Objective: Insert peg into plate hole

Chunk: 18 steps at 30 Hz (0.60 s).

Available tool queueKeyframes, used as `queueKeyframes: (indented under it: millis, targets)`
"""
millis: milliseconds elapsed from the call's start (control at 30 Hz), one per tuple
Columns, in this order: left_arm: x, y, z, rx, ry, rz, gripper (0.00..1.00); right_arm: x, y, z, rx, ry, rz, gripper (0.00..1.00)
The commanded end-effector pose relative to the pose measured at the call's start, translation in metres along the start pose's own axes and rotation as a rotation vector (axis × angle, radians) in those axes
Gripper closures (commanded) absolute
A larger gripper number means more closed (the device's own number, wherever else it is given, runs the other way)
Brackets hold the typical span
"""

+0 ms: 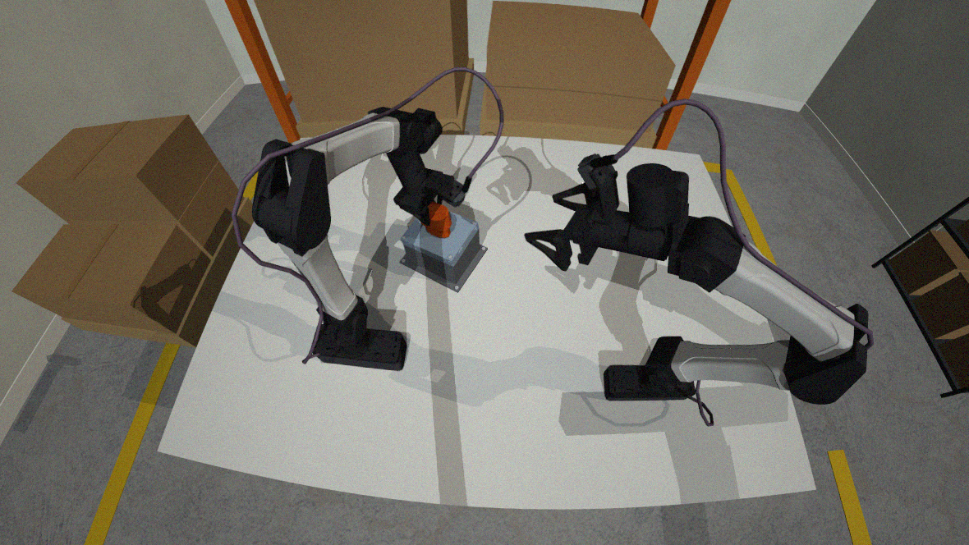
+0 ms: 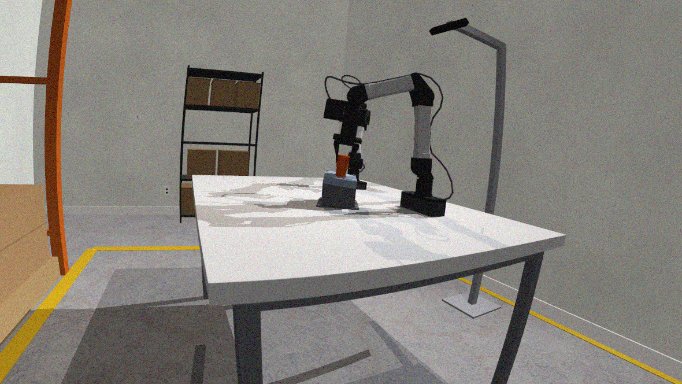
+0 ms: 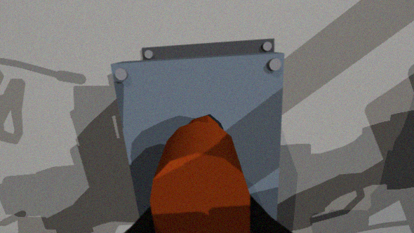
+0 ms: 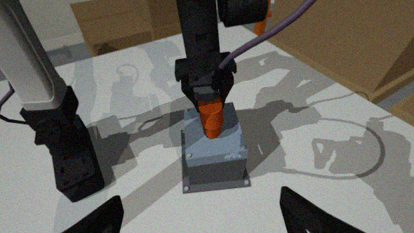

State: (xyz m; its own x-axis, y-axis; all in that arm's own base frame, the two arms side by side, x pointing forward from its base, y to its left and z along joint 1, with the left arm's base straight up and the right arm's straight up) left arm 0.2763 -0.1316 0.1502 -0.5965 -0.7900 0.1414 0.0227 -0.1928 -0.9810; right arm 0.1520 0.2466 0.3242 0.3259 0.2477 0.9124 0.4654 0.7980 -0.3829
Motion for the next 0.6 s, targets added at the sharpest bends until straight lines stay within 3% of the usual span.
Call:
queueKeyframes:
  millis: [0,567]
  targets:
    - [0.0035,-0.0045,0.0060,0.001,0.005,-0.014,0.61,0.0086,-0.0065,0.0013,0.004,0.003,-0.030,0.00]
    - [0.0015,-0.0094,0.0028,0.051,0.005,0.016,0.61,0.0086,-0.0065,0.0013,0.004,0.003,-0.030,0.00]
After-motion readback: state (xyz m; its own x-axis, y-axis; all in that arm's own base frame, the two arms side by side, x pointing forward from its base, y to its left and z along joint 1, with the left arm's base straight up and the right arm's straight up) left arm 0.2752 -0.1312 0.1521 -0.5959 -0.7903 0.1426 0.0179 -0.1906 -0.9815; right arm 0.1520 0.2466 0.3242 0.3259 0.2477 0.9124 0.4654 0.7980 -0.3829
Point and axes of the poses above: on each arm, the point where the finger pads meet when closed, its own y axis out along the fingers, its own z axis across the jaws, x = y × z, the point moved 4 cm from there along -y, back along the fingers, and after that the axes turned 11 degrees about y, right-handed, at the moved point
